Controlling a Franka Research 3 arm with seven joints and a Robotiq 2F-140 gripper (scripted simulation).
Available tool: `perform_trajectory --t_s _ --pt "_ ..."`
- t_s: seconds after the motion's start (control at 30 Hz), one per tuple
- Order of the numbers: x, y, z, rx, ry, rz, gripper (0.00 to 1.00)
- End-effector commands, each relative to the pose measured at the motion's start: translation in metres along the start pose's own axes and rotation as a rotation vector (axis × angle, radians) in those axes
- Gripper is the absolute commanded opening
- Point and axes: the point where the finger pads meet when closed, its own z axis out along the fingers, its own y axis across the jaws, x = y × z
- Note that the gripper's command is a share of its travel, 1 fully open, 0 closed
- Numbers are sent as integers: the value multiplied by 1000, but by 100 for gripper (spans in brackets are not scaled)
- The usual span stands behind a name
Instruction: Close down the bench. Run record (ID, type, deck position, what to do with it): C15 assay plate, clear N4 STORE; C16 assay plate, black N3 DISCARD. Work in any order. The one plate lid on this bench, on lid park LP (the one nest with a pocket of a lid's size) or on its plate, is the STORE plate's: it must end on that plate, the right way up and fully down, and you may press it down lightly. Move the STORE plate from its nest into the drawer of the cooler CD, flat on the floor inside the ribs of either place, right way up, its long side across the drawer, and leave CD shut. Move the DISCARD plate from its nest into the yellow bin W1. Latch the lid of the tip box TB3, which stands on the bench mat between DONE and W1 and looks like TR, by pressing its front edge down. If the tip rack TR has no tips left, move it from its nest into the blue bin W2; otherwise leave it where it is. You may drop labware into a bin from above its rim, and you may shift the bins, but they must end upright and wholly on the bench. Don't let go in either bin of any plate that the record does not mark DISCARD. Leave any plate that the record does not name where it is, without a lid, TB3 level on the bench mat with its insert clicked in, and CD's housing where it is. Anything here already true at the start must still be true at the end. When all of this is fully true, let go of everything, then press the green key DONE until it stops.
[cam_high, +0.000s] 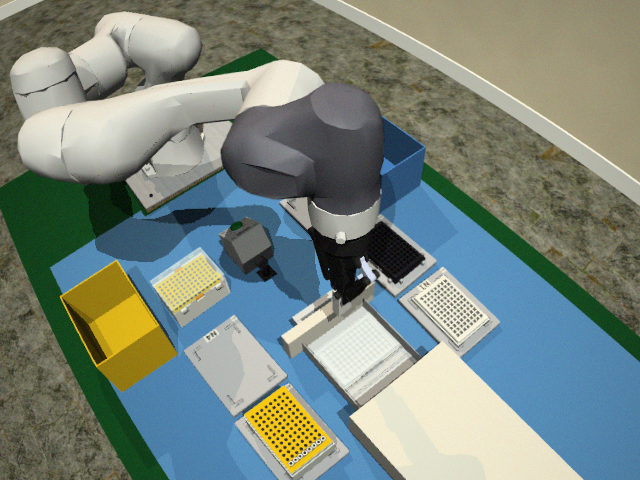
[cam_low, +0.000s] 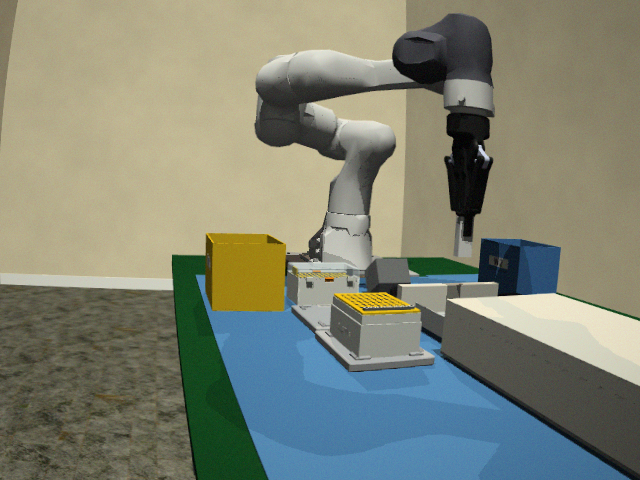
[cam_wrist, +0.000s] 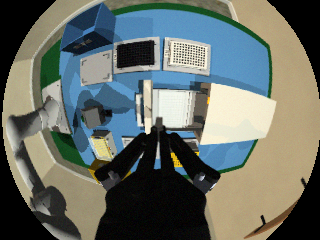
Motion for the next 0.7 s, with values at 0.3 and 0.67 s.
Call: perform_trajectory --t_s 0.3,0.67 --pt "3 -39 8 -3 8 28 0" --pt "5 -78 18 -3 8 28 0"
